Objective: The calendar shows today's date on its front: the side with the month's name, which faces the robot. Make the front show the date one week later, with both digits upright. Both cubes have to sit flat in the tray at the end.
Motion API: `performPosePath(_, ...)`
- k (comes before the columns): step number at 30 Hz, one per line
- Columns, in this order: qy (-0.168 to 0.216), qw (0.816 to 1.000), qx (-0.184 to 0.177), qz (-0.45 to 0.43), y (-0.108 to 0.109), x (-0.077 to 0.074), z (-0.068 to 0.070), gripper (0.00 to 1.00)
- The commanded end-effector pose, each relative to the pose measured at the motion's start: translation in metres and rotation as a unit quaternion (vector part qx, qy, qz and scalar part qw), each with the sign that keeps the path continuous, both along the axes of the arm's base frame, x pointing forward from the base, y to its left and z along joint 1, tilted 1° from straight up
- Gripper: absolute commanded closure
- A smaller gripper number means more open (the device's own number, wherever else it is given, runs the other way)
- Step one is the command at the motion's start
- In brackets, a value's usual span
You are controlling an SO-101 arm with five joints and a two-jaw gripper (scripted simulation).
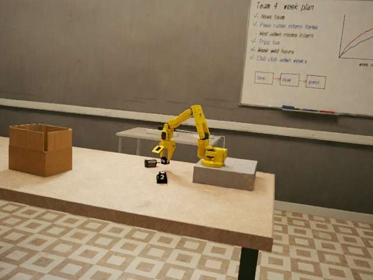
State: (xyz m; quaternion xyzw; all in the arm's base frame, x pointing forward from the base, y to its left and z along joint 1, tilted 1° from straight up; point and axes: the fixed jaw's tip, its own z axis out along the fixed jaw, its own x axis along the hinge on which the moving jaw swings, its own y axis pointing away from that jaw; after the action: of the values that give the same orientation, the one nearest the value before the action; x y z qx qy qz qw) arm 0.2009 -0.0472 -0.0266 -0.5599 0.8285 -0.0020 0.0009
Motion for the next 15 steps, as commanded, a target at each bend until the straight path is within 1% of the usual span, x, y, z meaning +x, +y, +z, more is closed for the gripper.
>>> performPosePath(1,0.004,1.000,0.002,0.002,-0.0006,-0.0020,-0.0043,1.00)
performPosePath(8,0.004,1.000,0.002,0.002,-0.0005,-0.0020,-0.0087,1.00)
performPosePath(15,0.004,1.000,0.002,0.002,-0.0005,-0.0020,-0.0092,1.00)
